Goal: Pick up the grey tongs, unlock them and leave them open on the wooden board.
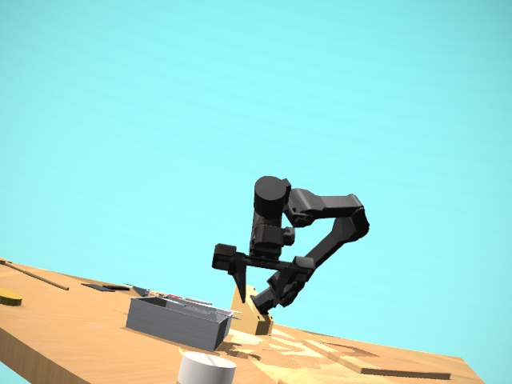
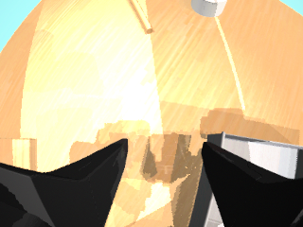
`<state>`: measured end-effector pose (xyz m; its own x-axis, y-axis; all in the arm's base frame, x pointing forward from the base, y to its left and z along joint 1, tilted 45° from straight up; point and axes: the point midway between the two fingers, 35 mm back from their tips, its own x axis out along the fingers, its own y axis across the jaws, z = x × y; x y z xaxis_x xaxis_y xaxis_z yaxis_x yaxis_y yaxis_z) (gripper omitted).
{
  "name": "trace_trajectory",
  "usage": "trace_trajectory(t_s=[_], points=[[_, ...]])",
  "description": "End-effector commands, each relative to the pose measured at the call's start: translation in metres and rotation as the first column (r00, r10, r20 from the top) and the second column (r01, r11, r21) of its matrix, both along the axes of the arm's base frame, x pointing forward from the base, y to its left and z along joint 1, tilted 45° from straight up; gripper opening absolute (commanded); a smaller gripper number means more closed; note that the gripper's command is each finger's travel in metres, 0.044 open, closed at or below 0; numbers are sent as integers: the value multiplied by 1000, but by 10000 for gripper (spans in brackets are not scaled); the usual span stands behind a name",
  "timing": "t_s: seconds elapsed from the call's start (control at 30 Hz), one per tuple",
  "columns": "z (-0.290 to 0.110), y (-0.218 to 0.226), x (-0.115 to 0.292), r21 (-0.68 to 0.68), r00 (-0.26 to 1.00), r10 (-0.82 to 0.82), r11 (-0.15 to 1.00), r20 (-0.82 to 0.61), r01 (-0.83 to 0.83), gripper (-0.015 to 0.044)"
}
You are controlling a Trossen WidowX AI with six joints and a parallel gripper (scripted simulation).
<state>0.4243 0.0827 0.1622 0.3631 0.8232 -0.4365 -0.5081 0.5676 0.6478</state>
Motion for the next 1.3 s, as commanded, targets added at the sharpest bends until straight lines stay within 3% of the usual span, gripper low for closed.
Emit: trace_trajectory(t_s=[0.0, 0.13, 0.23, 0.37, 0.47, 1.27], points=[[-49, -52, -8, 66, 911, -225, 963, -345, 263, 260], [-89, -94, -26, 66, 707, -354, 868, -612, 492, 260], [-117, -122, -44, 20, 468, -395, 748, -790, 664, 260], [-143, -144, -67, -48, 201, -338, 605, -920, 795, 260], [-168, -161, -95, -142, -53, -203, 458, -978, 877, 260], [-177, -155, -91, -157, -75, -194, 450, -978, 879, 260]])
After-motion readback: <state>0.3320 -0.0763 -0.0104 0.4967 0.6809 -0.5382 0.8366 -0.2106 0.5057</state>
